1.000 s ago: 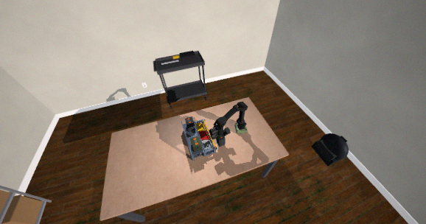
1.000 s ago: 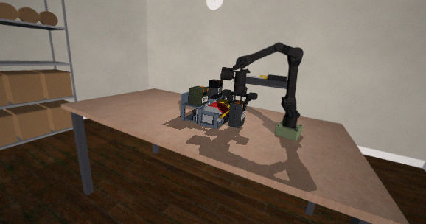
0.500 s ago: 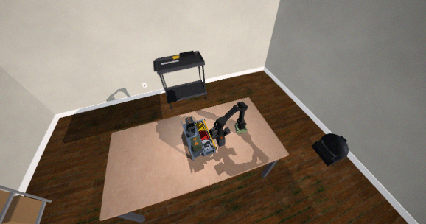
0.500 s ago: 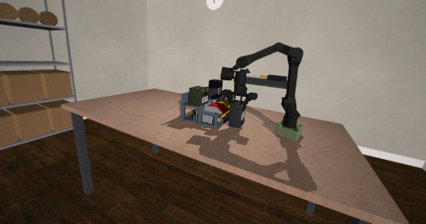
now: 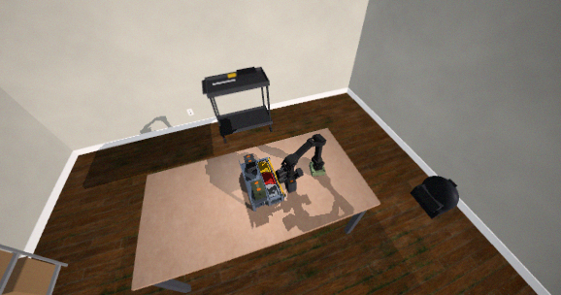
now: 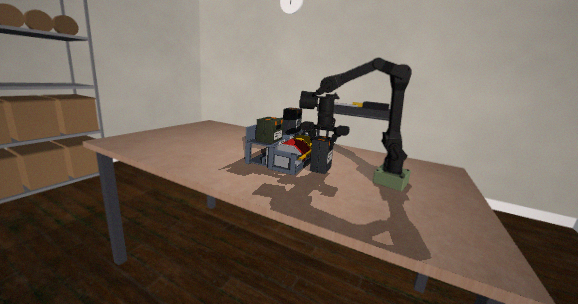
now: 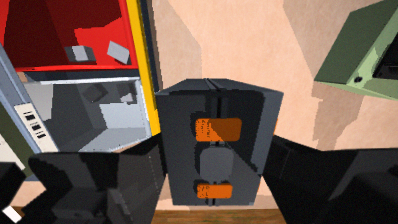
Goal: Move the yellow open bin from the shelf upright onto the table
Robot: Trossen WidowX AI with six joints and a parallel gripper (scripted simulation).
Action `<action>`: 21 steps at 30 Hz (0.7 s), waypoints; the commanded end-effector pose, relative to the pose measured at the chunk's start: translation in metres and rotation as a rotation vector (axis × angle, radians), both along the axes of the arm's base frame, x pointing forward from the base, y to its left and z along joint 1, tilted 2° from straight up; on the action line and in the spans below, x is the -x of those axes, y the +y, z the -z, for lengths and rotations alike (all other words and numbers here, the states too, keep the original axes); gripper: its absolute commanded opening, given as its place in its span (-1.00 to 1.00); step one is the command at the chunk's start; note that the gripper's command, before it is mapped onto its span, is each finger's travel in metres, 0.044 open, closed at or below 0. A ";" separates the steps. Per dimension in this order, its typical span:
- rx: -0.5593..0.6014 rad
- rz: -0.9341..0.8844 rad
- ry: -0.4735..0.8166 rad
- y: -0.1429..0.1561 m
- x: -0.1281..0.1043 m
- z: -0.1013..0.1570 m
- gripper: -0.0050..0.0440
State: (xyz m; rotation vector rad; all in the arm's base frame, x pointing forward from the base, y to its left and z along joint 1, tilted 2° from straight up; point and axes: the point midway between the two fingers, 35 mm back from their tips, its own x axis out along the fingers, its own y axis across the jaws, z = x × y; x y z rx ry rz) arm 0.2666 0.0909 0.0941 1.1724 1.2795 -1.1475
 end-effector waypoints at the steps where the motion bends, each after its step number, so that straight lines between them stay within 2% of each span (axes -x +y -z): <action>1: -0.016 -0.004 -0.050 0.001 -0.004 -0.014 -0.80; 21: -0.017 -0.006 -0.054 0.001 -0.004 -0.015 -0.80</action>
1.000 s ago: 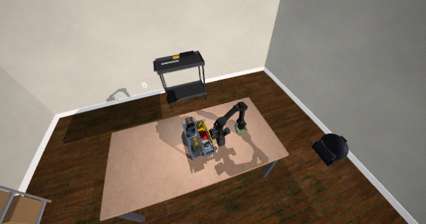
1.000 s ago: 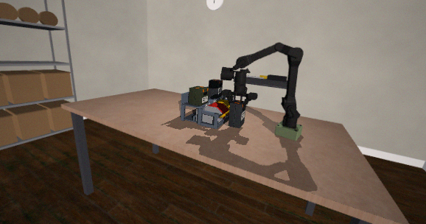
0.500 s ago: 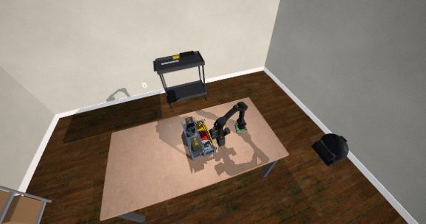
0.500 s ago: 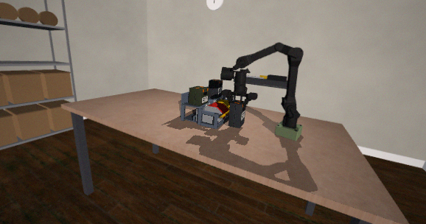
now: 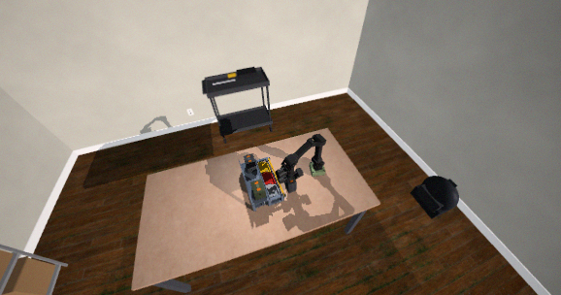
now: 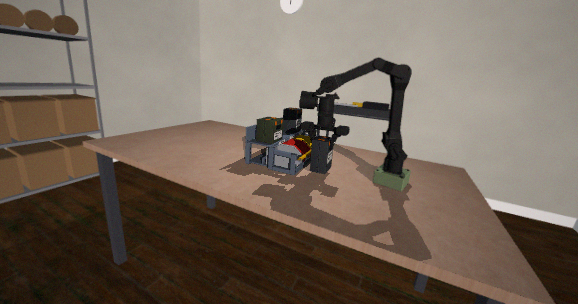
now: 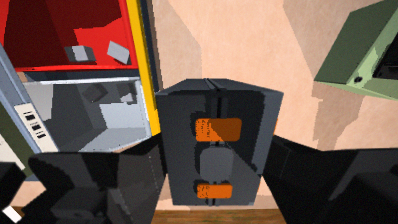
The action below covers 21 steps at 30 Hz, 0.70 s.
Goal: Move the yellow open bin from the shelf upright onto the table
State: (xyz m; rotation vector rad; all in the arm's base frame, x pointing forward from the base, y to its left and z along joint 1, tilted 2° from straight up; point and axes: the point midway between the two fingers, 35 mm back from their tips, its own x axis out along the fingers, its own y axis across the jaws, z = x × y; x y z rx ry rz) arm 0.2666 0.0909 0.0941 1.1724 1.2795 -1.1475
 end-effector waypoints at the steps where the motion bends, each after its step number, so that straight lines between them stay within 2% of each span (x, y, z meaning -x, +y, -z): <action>1: -0.017 -0.006 -0.054 0.001 -0.004 -0.015 -0.80; 11: -0.011 -0.001 -0.036 0.001 -0.004 -0.010 -0.80; 21: -0.017 -0.006 -0.054 0.001 -0.004 -0.015 -0.80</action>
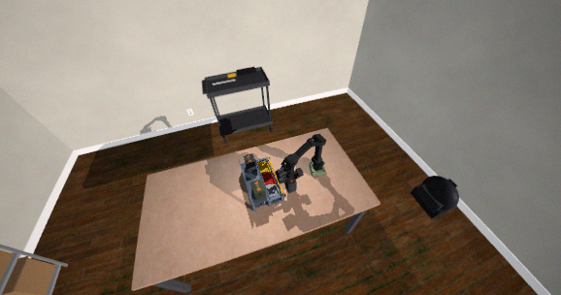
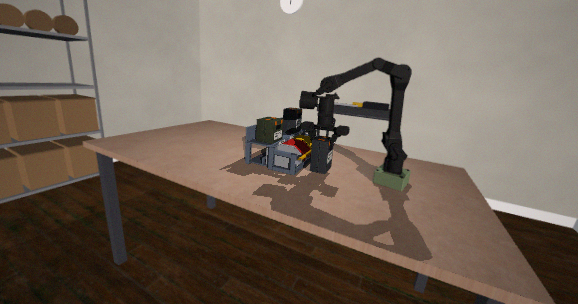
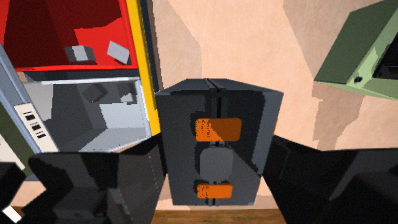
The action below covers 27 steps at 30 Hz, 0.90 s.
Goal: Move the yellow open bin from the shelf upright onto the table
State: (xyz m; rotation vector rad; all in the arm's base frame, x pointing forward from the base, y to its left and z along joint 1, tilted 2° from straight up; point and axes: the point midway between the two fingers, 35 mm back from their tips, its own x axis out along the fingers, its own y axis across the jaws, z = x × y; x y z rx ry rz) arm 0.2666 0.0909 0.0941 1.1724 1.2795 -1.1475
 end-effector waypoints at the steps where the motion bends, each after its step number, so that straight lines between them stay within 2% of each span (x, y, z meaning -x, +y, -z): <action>1: -0.017 -0.006 -0.054 0.001 -0.004 -0.015 -0.80; 27: -0.016 -0.004 -0.050 0.001 -0.004 -0.014 -0.80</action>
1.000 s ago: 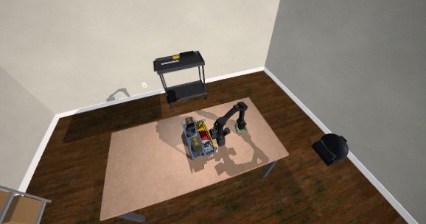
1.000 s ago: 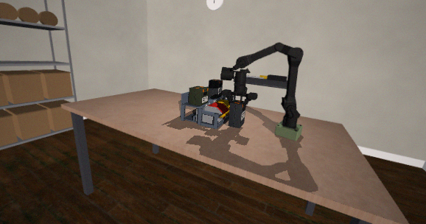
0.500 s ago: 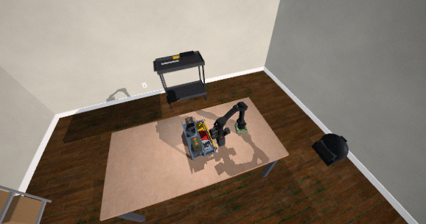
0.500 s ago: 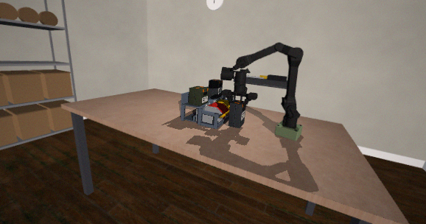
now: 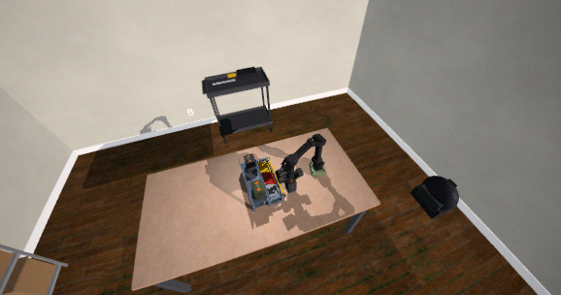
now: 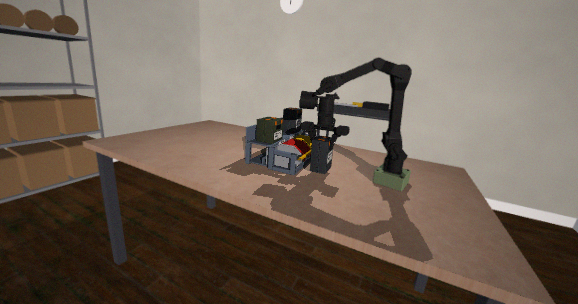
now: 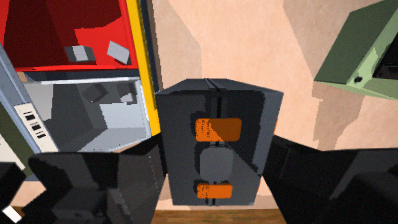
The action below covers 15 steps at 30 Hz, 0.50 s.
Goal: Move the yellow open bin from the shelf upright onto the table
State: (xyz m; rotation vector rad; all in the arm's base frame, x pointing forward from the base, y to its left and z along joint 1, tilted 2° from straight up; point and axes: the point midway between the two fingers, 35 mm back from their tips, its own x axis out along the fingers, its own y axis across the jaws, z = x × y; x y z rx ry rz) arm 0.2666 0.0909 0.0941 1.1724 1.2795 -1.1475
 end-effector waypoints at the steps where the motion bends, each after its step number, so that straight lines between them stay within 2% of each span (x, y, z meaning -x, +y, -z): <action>1: -0.017 -0.006 -0.054 0.001 -0.004 -0.015 -0.80; 15: -0.013 -0.002 -0.041 0.001 -0.004 -0.011 -0.80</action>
